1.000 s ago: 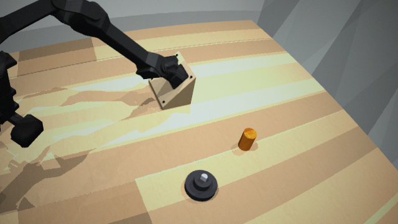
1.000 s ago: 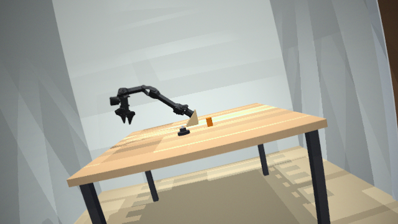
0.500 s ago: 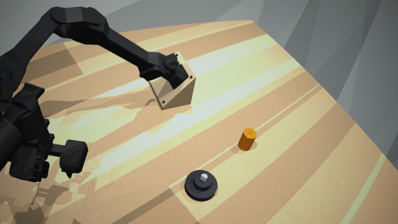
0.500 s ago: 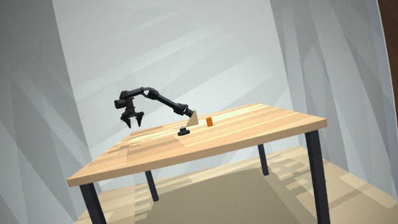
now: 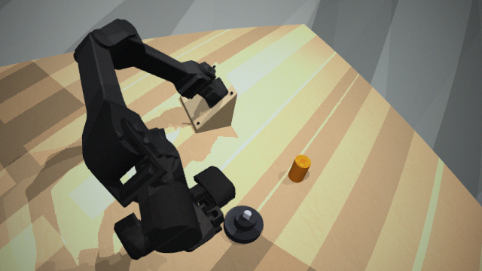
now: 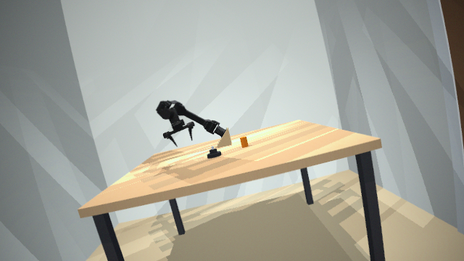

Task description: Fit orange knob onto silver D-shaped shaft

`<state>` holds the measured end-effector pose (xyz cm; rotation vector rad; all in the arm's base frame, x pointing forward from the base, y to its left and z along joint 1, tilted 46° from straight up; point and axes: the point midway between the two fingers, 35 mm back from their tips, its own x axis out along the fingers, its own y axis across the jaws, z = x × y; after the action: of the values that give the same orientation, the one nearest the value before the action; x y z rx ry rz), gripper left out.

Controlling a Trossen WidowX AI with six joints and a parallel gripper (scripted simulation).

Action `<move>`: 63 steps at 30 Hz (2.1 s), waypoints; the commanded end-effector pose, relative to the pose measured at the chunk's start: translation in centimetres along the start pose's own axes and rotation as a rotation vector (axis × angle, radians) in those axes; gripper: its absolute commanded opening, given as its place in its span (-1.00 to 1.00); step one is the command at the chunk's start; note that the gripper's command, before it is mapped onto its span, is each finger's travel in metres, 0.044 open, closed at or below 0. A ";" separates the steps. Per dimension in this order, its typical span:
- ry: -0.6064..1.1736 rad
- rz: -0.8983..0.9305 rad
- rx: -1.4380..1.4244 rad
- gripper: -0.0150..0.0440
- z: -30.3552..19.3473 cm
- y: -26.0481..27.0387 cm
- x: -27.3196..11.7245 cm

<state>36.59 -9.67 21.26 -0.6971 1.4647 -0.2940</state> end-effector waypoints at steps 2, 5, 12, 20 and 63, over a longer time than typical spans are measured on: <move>0.020 0.042 -0.268 1.00 2.7 8.0 1.0; 0.026 0.051 -0.405 1.00 3.5 12.4 1.2; 0.075 0.045 -0.756 1.00 2.9 22.5 1.9; 0.163 -0.017 -1.173 1.00 -1.4 33.0 3.2; 0.186 -0.041 -1.260 1.00 -3.6 34.5 10.9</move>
<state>26.70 10.35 -7.11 -1.7119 1.7240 0.6291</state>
